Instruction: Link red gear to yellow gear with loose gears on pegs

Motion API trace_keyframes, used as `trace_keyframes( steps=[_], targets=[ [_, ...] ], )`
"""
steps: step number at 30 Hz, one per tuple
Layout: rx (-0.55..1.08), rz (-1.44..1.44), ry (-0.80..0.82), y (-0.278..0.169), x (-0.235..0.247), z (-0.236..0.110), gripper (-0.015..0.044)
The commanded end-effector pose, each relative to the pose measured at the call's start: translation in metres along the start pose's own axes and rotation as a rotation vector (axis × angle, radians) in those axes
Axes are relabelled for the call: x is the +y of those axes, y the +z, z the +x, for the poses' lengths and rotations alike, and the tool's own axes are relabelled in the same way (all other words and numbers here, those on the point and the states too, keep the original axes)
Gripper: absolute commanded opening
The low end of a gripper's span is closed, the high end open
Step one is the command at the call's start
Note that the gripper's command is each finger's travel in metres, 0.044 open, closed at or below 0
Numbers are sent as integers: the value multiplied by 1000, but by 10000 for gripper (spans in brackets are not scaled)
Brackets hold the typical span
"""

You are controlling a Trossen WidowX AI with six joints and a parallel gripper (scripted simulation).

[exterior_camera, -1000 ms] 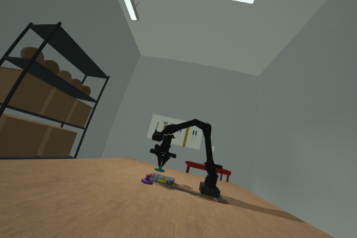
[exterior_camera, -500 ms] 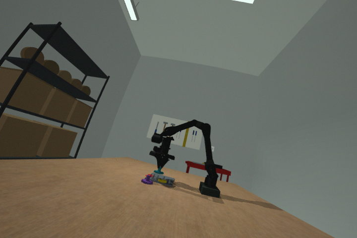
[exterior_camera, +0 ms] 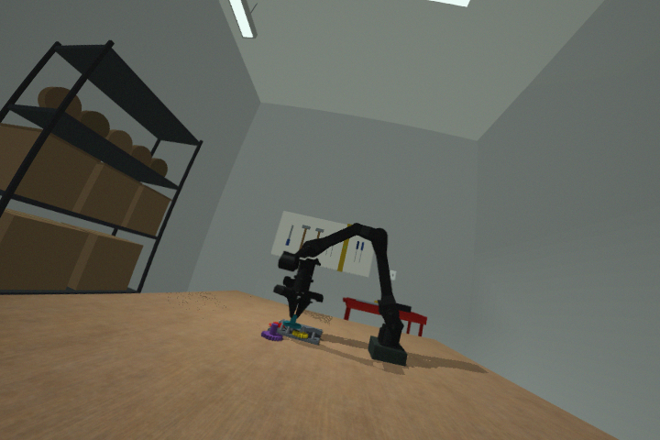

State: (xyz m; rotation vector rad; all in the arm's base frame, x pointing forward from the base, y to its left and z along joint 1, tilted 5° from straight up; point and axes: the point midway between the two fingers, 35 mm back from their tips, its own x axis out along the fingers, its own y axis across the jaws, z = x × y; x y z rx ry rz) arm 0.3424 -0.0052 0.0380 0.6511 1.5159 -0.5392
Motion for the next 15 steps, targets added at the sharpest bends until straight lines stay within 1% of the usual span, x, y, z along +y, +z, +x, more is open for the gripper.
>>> trace_keyframes(
  steps=[1, 7, 15],
  targets=[
    [1, 76, -4, -1, -1, 10, 0],
    [1, 124, -4, 0, -2, 7, 0],
    [1, 19, -4, 0, -1, 7, 0]
  ],
)
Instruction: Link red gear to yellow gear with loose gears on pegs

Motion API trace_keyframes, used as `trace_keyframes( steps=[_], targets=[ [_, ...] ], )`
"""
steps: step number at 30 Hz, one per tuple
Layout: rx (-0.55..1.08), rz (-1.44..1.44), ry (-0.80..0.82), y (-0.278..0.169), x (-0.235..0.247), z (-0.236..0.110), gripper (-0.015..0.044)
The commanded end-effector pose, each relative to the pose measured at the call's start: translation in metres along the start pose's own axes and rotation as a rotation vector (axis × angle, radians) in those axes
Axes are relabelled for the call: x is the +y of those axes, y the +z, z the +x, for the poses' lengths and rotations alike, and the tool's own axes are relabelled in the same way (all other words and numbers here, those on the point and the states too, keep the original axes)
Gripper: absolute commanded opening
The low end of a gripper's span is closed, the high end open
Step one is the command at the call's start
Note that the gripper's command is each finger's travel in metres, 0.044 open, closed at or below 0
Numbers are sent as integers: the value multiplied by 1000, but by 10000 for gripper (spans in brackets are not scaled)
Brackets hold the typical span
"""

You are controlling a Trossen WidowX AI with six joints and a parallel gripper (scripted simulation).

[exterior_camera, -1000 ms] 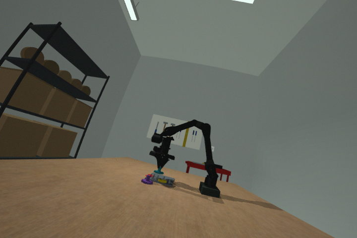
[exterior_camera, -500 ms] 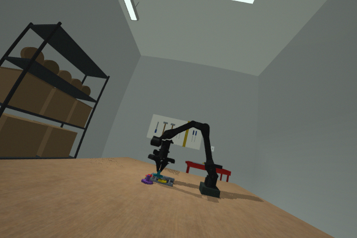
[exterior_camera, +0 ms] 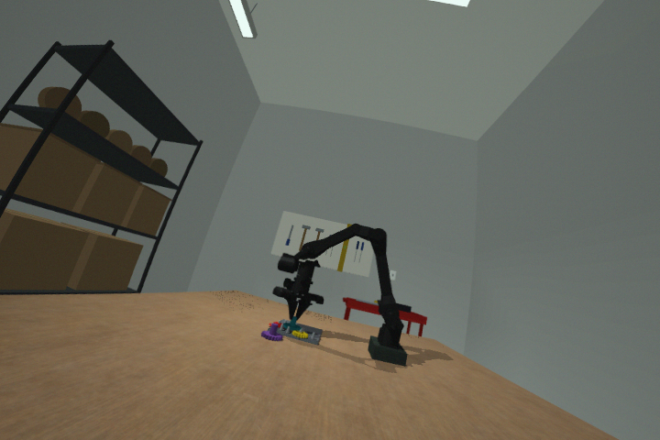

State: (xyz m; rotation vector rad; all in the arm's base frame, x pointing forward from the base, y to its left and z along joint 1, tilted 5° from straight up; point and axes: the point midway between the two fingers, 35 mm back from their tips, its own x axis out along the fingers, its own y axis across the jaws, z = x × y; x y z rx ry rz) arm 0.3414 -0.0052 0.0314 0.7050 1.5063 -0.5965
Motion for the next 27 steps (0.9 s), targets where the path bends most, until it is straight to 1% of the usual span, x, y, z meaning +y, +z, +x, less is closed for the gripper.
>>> trace_keyframes(
  steps=[1, 8, 14, 20, 27],
  targets=[
    [-2, -71, -1, 0, 0, 1, 0],
    [-2, -197, -1, -1, 0, 2, 0],
    [-2, -247, -1, 0, 0, 3, 0],
    [-2, -211, -1, 0, 0, 3, 0],
    [-2, -89, -1, -1, 0, 5, 0]
  ],
)
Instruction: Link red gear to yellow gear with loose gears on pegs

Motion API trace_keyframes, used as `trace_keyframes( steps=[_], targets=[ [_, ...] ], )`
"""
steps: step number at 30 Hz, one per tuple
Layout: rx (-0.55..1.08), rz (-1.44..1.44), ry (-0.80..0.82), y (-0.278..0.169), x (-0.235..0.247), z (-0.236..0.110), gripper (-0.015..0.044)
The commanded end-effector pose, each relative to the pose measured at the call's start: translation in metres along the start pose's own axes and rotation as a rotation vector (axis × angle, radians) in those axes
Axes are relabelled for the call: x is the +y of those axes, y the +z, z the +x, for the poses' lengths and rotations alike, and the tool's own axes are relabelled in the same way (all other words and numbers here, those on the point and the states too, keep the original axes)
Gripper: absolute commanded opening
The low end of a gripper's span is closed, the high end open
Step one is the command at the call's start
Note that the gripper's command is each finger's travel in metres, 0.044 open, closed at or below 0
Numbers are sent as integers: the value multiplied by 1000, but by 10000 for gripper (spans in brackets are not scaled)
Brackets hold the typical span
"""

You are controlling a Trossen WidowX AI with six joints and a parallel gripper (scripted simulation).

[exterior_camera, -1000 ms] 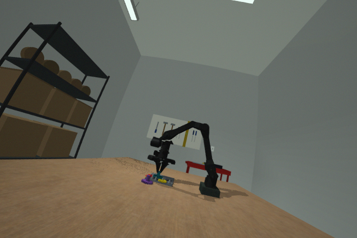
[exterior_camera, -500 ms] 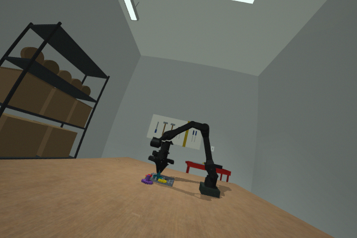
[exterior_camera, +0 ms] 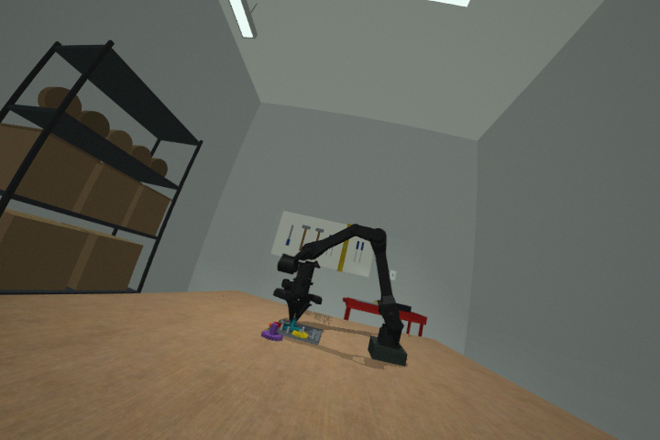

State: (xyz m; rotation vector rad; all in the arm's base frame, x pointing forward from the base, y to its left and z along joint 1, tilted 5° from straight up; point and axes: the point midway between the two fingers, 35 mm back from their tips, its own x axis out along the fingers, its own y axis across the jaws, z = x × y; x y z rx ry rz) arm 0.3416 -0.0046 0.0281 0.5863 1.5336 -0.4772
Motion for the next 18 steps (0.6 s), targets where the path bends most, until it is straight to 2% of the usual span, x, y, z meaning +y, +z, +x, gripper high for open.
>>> trace_keyframes(
  steps=[1, 10, 18],
  targets=[
    [-1, 83, 0, -1, 0, 1, 0],
    [-1, 212, 0, 0, -2, 3, 0],
    [-1, 184, 0, 0, 0, 3, 0]
  ],
)
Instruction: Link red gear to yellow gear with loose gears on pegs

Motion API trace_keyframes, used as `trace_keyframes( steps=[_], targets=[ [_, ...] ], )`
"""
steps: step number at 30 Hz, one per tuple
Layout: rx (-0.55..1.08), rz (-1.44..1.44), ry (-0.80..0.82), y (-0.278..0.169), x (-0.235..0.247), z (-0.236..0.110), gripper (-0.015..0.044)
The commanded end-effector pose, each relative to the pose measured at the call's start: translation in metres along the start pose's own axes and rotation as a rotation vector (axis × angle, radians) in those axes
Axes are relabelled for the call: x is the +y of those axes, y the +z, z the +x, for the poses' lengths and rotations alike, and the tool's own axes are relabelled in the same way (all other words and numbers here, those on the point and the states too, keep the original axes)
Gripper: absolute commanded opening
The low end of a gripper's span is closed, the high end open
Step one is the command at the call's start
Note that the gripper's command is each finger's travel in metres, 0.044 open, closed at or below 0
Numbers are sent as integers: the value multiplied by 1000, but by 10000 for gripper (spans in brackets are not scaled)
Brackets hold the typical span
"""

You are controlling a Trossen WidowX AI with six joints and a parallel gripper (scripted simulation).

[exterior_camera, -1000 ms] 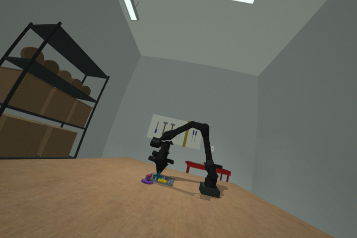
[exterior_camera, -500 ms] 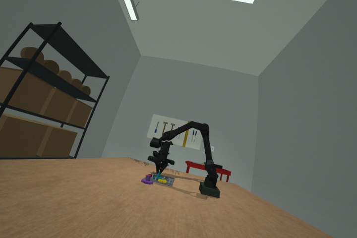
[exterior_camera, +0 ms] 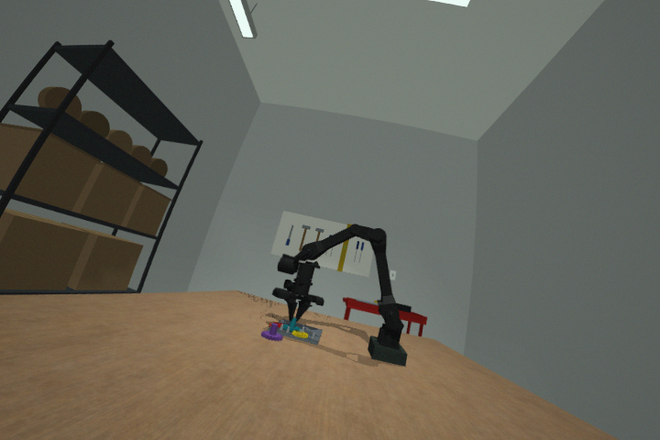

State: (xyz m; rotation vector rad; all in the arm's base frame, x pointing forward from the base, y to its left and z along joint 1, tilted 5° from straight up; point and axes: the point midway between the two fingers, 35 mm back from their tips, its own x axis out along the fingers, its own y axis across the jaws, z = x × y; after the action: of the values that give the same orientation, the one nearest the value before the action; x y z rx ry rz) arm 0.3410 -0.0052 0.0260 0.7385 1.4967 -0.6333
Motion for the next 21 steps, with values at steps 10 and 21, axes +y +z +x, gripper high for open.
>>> trace_keyframes(
  steps=[10, 21],
  targets=[
    [-2, -132, 0, -2, 0, -3, 140],
    [-2, -135, 0, -2, 0, -47, 140]
  ],
)
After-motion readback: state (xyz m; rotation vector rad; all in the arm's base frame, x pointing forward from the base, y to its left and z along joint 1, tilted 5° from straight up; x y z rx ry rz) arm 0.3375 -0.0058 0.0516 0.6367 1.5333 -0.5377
